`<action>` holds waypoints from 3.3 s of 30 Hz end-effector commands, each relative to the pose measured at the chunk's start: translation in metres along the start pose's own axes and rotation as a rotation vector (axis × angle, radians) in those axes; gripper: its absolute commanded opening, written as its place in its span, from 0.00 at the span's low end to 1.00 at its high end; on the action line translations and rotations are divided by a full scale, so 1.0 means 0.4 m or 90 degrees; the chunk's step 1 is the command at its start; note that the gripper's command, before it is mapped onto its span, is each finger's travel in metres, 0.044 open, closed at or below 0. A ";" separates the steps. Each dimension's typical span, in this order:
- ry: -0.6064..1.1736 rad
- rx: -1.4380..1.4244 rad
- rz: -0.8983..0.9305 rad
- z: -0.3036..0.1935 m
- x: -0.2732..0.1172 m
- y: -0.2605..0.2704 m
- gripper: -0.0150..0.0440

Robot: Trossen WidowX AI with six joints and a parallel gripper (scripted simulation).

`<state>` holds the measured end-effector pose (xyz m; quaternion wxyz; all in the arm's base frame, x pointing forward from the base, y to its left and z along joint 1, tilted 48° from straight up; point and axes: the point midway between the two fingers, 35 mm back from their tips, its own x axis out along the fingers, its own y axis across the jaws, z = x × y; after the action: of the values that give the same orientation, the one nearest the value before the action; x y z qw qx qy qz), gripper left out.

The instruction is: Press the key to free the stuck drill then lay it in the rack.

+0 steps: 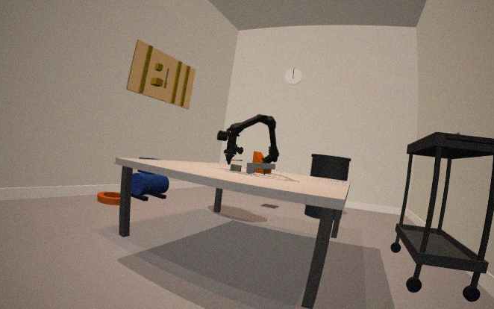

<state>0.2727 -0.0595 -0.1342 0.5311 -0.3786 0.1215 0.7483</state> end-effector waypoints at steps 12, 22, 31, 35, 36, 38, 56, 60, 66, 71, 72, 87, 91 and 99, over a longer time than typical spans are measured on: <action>-0.005 0.005 -0.001 0.002 0.038 0.000 0.25; -0.005 0.004 -0.001 0.001 0.061 -0.001 0.25; -0.006 0.004 -0.001 0.004 0.080 0.001 0.25; -0.006 0.004 -0.001 0.006 0.084 0.004 0.25; -0.006 0.004 -0.001 0.006 0.084 0.004 0.25; -0.006 0.005 -0.001 0.007 0.085 0.005 0.25; 0.006 0.002 -0.004 -0.004 0.073 0.004 0.34; 0.006 0.002 -0.004 -0.004 0.073 0.004 0.52; 0.006 0.002 -0.004 -0.004 0.073 0.004 0.79; 0.006 0.002 -0.004 -0.004 0.073 0.004 1.00; 0.005 0.002 -0.004 -0.004 0.067 0.004 1.00; -0.004 0.005 0.000 -0.004 -0.092 0.008 1.00; -0.003 0.005 0.001 -0.007 -0.127 0.006 1.00; 0.032 0.047 0.005 0.003 -0.113 -0.067 1.00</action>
<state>0.2849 -0.0909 -0.1031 0.5393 -0.3706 0.1457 0.7420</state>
